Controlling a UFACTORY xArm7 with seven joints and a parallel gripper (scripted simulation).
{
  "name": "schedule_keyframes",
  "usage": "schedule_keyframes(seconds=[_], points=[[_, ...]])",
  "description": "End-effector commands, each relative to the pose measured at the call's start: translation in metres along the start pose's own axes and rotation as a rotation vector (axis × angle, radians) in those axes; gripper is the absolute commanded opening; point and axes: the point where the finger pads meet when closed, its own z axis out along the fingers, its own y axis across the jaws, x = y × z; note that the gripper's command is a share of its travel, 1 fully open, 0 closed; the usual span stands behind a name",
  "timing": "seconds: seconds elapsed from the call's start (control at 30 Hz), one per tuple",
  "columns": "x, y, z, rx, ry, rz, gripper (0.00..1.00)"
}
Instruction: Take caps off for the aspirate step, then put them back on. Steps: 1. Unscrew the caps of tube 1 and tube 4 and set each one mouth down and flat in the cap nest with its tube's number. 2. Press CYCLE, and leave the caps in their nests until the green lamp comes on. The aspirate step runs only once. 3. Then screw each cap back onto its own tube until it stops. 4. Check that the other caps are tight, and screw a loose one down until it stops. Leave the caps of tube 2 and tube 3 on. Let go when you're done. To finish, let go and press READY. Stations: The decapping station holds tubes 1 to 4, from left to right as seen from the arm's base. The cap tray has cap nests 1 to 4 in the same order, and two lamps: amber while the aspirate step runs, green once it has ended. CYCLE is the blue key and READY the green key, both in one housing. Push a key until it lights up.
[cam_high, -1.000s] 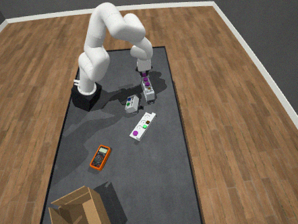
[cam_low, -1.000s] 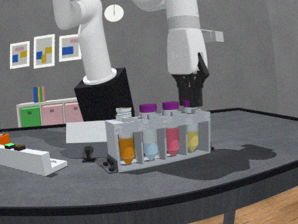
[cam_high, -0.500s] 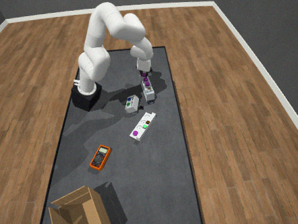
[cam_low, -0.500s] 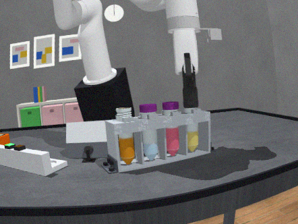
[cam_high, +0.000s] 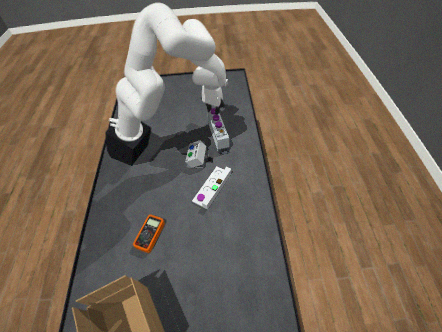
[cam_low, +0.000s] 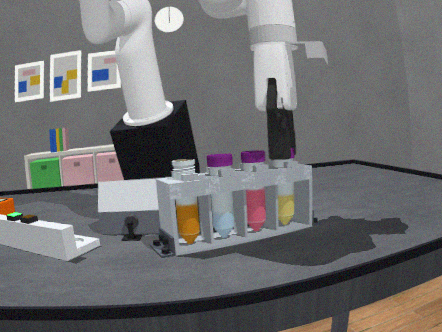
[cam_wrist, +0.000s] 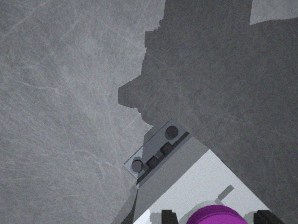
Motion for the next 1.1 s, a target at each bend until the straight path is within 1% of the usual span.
schedule_keyframes(seconds=[0.0, 0.17, 0.27, 0.3, 0.43, 0.5, 0.53, 0.57, 1.0, 1.07], points=[[0.0026, 0.0017, -0.0019, -0.009, 0.008, 0.005, 0.46], [0.0026, 0.0017, -0.0019, -0.009, 0.008, 0.005, 0.46], [0.0025, 0.0016, -0.0024, -0.01, 0.007, -0.245, 0.46], [0.0025, 0.0016, -0.0024, -0.01, 0.006, -0.297, 0.46], [0.0025, 0.0016, -0.0024, -0.012, 0.006, -0.452, 0.46], [0.0025, 0.0016, -0.0024, -0.012, 0.006, -0.452, 0.46], [0.0025, 0.0016, -0.0024, -0.011, 0.005, -0.556, 0.46], [0.0025, 0.0016, -0.0024, -0.013, 0.005, -0.616, 0.46], [0.0025, 0.0016, -0.0024, -0.016, 0.002, -1.148, 0.46], [0.0025, 0.0016, -0.0024, -0.016, 0.002, -1.148, 0.46]])
